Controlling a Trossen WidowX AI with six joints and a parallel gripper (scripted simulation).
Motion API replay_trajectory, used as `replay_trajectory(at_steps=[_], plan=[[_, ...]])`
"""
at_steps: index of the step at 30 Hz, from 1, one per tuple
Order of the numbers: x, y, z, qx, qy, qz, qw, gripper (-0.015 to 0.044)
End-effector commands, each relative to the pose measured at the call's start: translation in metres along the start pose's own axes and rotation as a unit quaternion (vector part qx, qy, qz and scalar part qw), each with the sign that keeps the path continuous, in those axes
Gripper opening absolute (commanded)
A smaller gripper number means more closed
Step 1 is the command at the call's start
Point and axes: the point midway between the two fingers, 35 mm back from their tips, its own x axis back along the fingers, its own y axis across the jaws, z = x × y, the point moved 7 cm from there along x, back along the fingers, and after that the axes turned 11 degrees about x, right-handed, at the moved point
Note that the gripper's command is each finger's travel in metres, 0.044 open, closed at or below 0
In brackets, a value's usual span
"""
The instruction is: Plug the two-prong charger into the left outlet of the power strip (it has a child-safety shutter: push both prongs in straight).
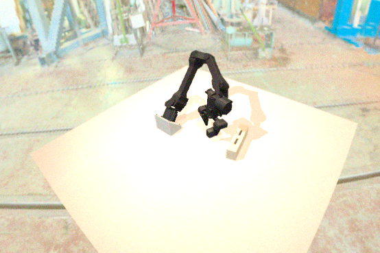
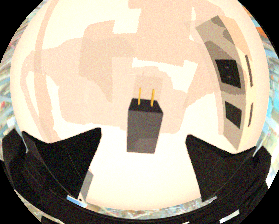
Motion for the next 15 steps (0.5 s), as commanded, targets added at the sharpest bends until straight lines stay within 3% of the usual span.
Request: replay_trajectory(at_steps=[1,15], plan=[[-0.009,0.001,-0.001,-0.001,-0.003,-0.003,1.000,0.0440],[-0.028,0.002,-0.003,-0.001,-0.004,-0.003,1.000,0.0440]])
